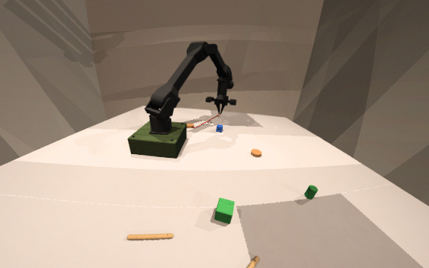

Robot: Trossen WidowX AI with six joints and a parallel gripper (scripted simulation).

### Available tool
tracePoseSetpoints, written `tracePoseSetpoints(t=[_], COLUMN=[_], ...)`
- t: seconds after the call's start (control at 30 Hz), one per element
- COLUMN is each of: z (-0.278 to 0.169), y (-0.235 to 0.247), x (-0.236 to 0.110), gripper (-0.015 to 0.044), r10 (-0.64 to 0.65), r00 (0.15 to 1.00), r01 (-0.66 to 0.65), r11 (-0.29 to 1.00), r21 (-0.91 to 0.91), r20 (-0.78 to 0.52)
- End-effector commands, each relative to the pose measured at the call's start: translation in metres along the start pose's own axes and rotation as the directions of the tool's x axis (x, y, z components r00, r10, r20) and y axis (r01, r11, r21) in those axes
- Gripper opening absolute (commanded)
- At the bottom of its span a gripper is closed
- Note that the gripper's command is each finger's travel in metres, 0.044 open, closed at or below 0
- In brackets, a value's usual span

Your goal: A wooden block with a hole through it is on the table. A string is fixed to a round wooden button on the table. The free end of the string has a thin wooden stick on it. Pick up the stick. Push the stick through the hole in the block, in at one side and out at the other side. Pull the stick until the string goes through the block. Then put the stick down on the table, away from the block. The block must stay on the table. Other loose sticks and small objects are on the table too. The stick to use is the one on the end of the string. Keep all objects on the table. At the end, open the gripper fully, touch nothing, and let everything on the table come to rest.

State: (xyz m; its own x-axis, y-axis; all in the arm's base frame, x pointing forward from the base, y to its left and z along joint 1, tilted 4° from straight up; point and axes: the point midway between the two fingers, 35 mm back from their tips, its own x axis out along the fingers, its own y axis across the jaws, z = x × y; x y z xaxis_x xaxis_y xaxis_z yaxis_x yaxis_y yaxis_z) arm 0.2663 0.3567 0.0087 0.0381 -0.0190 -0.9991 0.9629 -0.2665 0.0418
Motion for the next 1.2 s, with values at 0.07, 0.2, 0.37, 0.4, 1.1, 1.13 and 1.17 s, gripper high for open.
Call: tracePoseSetpoints(t=[0.07, 0.2, 0.37, 0.4, 1.1, 1.13, 1.17], z=[0.005, 0.007, 0.01, 0.01, 0.02, 0.02, 0.02], y=[0.006, 0.01, 0.014, 0.015, 0.028, 0.028, 0.028], x=[0.008, 0.012, 0.016, 0.017, 0.03, 0.03, 0.031], gripper=[0.0, 0.0, 0.0, 0.0, 0.0, 0.0, 0.0], r10=[-0.002, -0.002, -0.001, -0.001, 0.0, 0.0, 0.0], r00=[1.0, 1.0, 1.0, 1.0, 1.0, 1.0, 1.0], r01=[0.002, 0.002, 0.001, 0.001, 0.0, 0.0, 0.0], r11=[1.0, 1.0, 1.0, 1.0, 1.0, 1.0, 1.0], r21=[-0.001, -0.001, -0.001, -0.001, -0.001, -0.001, -0.001], r20=[0.006, 0.006, 0.007, 0.007, 0.01, 0.01, 0.011])
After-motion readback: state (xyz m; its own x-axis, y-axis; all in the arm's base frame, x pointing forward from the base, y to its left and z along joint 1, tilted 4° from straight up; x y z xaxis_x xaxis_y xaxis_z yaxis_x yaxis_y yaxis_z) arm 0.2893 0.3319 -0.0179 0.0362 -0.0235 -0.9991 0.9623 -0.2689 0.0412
